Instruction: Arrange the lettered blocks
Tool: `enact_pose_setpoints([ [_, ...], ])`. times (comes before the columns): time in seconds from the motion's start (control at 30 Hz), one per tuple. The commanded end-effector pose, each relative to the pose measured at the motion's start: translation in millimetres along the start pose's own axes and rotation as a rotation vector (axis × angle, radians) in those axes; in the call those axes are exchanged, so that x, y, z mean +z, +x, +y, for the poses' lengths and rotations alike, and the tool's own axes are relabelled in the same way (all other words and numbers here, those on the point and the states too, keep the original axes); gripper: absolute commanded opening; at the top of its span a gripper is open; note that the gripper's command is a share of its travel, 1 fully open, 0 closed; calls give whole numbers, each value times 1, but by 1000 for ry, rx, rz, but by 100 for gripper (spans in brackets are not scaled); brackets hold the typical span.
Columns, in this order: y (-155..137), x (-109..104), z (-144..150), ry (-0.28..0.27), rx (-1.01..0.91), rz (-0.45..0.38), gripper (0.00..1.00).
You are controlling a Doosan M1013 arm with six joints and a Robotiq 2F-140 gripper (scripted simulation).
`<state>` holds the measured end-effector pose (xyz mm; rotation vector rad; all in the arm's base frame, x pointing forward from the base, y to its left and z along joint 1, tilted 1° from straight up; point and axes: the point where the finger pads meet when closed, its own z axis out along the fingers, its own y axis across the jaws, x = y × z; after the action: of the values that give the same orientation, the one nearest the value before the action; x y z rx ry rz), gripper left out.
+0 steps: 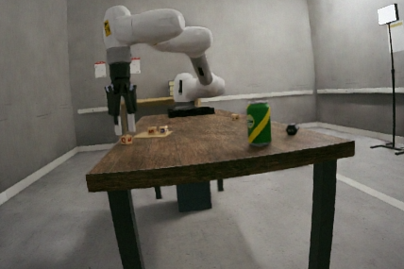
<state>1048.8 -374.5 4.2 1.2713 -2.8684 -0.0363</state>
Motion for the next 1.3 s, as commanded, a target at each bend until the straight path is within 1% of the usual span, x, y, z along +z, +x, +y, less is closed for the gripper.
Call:
enact_pose_setpoints([
  [0.0, 0, -2, -1, 2, 0, -1, 46],
  [0.53, 0, 0, -1, 2, 0, -1, 46],
  [0.87, 0, 18, -1, 2, 0, -1, 46],
  [0.93, 0, 18, -1, 2, 0, -1, 46],
  [1.1, 0, 29, -1, 2, 0, -1, 46],
  [1.27, 0, 34, -1, 2, 0, -1, 46],
])
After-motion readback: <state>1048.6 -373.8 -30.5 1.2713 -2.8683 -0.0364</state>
